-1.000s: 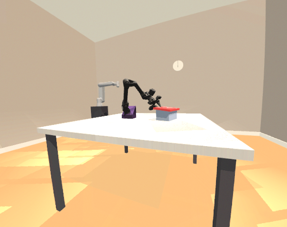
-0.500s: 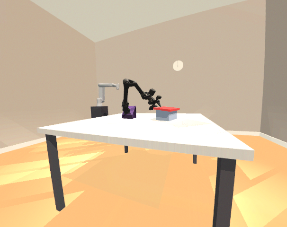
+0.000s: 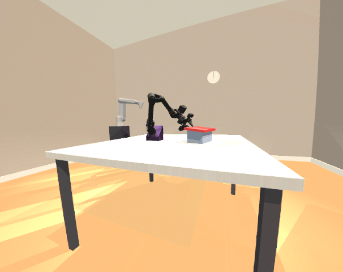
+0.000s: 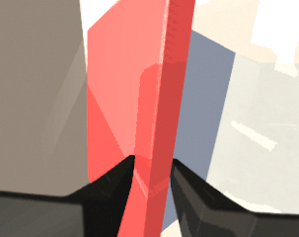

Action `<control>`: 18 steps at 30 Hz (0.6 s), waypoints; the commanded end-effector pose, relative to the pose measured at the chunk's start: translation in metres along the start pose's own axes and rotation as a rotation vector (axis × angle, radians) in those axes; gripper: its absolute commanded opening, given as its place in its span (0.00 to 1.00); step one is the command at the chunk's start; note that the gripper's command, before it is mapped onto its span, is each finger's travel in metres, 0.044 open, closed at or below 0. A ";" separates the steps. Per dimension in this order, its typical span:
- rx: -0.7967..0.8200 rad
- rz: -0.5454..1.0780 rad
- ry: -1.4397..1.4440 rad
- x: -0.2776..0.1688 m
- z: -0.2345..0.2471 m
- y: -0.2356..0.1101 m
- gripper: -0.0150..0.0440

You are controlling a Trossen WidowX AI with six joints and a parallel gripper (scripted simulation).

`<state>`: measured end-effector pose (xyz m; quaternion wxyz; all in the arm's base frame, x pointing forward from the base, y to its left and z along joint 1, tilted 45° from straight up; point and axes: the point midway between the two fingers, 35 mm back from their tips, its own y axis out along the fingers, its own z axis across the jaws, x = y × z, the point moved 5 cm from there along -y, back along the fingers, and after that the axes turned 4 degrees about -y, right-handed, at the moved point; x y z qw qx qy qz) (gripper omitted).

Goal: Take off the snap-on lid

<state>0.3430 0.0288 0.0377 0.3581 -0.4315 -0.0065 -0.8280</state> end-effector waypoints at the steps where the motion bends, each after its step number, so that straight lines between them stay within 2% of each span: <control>1: 0.001 0.001 0.002 0.000 0.002 0.001 0.25; 18: 0.001 0.000 0.002 0.000 0.003 0.002 0.25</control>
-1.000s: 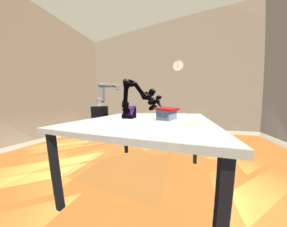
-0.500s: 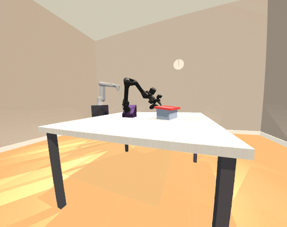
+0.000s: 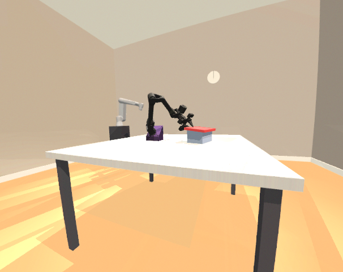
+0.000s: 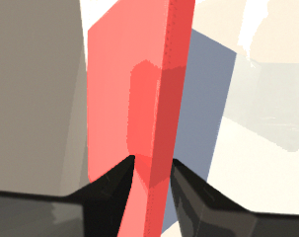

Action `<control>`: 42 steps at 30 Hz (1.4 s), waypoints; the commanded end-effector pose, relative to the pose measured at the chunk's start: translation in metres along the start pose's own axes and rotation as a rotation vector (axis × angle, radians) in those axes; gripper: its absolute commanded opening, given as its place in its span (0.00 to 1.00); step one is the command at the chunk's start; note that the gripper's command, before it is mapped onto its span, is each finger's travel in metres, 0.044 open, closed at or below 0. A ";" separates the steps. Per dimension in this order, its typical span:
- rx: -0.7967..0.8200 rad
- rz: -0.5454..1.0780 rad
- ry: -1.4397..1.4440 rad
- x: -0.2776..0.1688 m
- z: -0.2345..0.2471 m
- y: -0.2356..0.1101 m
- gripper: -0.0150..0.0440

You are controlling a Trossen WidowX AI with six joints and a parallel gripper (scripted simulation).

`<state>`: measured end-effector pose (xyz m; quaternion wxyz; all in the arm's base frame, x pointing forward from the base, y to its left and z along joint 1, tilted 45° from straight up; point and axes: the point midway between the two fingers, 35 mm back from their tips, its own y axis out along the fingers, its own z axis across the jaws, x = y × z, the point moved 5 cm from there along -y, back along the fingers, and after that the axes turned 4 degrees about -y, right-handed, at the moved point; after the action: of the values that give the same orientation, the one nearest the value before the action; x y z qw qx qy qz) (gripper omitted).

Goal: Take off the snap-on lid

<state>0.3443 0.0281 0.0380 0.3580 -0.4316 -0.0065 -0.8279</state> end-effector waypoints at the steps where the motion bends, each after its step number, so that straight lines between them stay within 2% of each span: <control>1: 0.001 0.001 0.002 0.000 0.002 0.001 0.25; 42: 0.003 0.002 0.004 0.001 0.010 -0.005 0.25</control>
<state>0.3455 0.0299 0.0411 0.3587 -0.4351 -0.0051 -0.8258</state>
